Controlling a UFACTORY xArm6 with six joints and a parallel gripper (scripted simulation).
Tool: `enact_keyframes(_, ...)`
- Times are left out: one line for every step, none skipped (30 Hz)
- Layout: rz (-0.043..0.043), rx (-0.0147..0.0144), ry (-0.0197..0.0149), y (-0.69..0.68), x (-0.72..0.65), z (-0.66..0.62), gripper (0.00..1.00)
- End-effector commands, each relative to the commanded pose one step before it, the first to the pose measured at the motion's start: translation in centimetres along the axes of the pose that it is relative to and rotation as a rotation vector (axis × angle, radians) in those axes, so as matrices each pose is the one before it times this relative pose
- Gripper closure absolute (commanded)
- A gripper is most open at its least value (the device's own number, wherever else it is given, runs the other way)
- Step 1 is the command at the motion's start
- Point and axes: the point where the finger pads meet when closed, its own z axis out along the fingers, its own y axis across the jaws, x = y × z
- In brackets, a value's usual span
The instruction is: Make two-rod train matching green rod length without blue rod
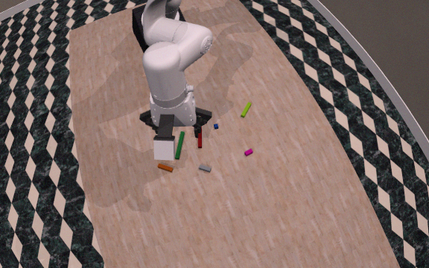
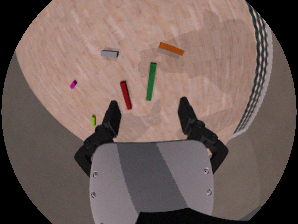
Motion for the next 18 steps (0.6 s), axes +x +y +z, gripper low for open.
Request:
enact_keyframes(0.16509,-0.02453,-0.0063,0.233,0.203,-0.04,0.0)
enact_keyframes(0.03066,0.00003,0.00002,0.047,0.027,0.004,0.0)
enact_keyframes(0.03068,0.00004,0.00002,0.047,0.028,0.004,0.0)
enact_keyframes(0.03066,0.00004,0.00002,0.046,0.029,0.004,0.0)
enact_keyframes(0.03065,0.00004,0.00002,0.045,0.031,0.004,0.0)
enact_keyframes(0.0,0.0,0.0,0.0,0.0,0.0,0.0)
enact_keyframes(0.0,0.0,0.0,0.0,0.0,0.0,0.0)
enact_keyframes(0.09018,0.00015,0.00007,0.129,0.094,0.011,0.0)
enact_keyframes(0.02283,0.00004,0.00002,0.03,0.027,0.003,0.0)
enact_keyframes(0.01921,0.00004,0.00002,0.025,0.023,0.002,0.0)
enact_keyframes(0.02494,0.00005,0.00002,0.032,0.03,0.003,0.0)
enact_keyframes(0.03089,0.00007,0.00003,0.038,0.039,0.004,0.0)
enact_keyframes(0.03197,0.00008,0.00003,0.039,0.041,0.004,0.0)
enact_keyframes(0.03114,0.00008,0.00003,0.036,0.041,0.004,0.0)
enact_keyframes(0.03054,0.00008,0.00003,0.034,0.041,0.003,0.0)
enact_keyframes(0.03047,0.00009,0.00003,0.033,0.042,0.003,0.0)
enact_keyframes(0.03056,0.00009,0.00003,0.032,0.043,0.003,0.0)
enact_keyframes(0.03059,0.0001,0.00003,0.03,0.044,0.003,0.0)
